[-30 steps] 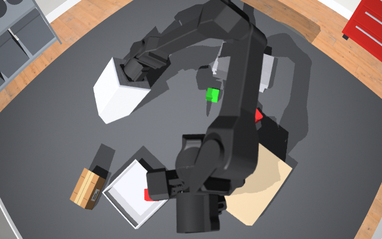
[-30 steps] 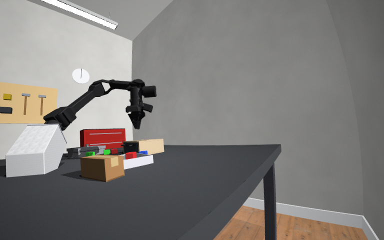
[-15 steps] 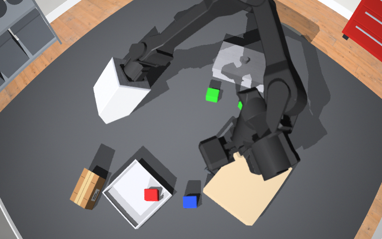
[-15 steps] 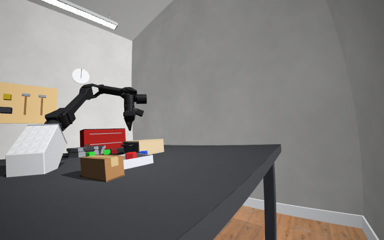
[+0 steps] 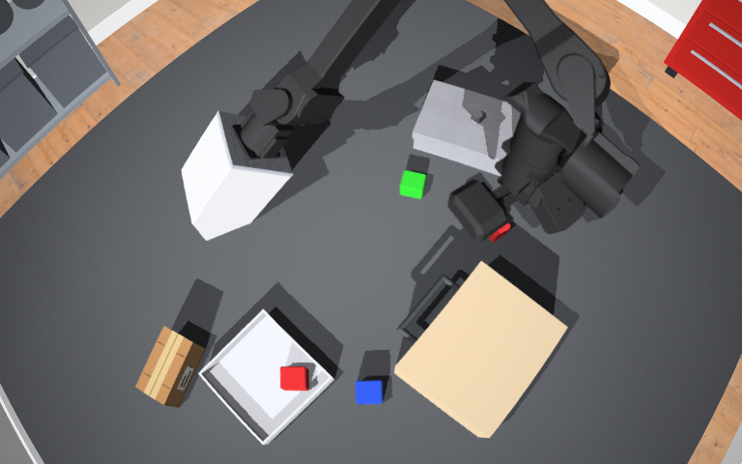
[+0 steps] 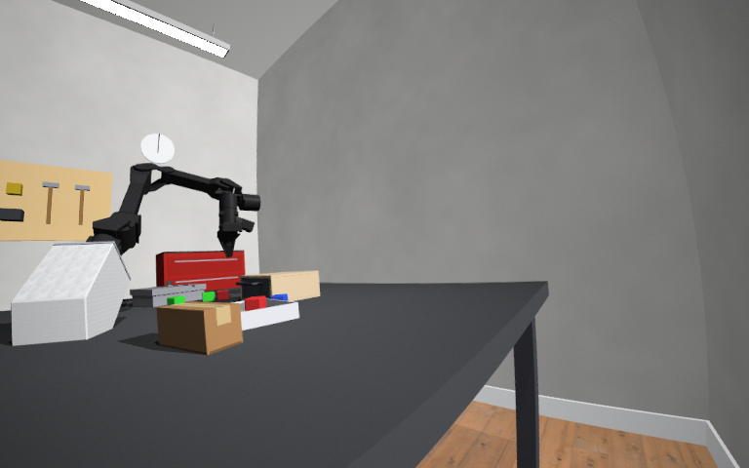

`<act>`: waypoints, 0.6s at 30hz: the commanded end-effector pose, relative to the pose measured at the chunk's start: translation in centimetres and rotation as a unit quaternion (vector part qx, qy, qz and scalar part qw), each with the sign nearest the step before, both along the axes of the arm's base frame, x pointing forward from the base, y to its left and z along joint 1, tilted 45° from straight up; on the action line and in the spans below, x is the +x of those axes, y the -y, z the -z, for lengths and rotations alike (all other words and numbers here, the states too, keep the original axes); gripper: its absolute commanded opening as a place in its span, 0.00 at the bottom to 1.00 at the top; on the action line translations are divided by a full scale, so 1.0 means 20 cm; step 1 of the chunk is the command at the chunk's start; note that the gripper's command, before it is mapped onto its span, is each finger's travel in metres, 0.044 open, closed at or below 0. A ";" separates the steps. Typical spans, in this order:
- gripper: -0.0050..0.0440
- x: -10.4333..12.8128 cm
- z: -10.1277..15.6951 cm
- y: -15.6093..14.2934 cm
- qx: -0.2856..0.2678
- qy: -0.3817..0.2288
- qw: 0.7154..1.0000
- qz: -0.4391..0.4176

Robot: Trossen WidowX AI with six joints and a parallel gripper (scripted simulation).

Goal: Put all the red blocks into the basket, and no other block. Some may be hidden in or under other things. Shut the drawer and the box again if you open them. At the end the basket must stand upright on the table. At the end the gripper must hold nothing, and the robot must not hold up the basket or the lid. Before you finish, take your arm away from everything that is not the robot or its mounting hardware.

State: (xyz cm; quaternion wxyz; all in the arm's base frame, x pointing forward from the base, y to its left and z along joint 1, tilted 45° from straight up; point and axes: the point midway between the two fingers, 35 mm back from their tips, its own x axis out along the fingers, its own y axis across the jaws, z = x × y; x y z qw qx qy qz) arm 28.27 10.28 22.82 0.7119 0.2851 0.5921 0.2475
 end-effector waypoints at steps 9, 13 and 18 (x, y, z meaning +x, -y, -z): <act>0.65 -0.11 -0.05 -0.17 0.000 -0.001 1.000 -0.002; 0.65 -0.08 0.05 -0.27 0.000 -0.001 1.000 -0.002; 0.65 -0.05 0.17 -0.38 0.000 -0.001 1.000 -0.002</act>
